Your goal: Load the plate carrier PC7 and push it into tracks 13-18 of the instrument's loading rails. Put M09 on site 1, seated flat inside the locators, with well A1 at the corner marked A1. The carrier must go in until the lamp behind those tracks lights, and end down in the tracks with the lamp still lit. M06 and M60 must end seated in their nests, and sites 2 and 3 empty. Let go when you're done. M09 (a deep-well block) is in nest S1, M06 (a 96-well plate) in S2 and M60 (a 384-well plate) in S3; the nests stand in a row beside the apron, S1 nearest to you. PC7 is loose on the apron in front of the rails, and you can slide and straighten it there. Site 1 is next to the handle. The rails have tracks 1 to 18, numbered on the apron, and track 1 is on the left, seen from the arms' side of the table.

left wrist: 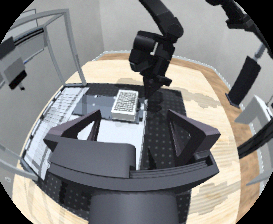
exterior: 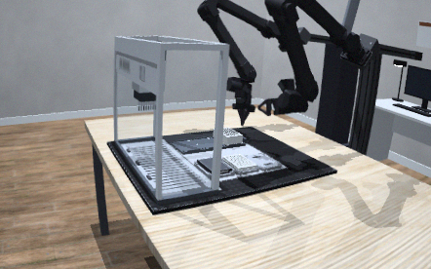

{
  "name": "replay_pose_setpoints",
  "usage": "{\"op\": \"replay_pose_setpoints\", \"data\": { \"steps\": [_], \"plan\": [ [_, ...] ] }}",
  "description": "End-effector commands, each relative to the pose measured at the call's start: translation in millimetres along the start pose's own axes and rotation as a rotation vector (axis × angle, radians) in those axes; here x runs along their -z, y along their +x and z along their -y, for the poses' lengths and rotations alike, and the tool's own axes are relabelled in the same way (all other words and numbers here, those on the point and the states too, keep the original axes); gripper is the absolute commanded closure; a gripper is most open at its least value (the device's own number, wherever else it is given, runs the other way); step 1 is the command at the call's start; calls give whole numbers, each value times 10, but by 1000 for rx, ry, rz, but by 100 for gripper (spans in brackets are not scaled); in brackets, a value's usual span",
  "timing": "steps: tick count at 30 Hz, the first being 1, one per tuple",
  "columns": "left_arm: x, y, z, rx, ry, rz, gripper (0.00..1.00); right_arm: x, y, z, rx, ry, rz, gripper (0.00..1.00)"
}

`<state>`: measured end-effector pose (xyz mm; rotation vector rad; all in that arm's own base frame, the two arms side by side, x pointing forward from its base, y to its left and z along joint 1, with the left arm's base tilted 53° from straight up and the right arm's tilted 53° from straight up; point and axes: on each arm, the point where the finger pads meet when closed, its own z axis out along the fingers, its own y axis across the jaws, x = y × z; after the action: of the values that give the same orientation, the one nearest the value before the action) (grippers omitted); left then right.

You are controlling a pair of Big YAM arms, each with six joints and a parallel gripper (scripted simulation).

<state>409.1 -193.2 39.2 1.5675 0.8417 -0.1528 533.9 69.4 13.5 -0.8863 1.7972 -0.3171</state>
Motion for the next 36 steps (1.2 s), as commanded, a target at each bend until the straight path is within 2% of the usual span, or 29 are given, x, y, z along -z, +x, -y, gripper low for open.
{"op": "replay_pose_setpoints", "data": {
  "steps": [1,6,8,20,36],
  "plan": [
    [113,-38,364,4,62,-4,0,-6,-47,-127,-254,38,-63,100],
    [134,-35,482,-4,88,-1,0,-23,-60,-105,-398,95,-128,100],
    [134,-35,482,-4,88,-1,0,-23,-60,-105,-398,95,-128,100],
    [176,-49,633,21,119,2,0,-68,51,-179,-697,208,-308,100],
    [158,-77,617,13,120,8,0,-59,201,-193,-684,223,-364,100]
  ]
}}
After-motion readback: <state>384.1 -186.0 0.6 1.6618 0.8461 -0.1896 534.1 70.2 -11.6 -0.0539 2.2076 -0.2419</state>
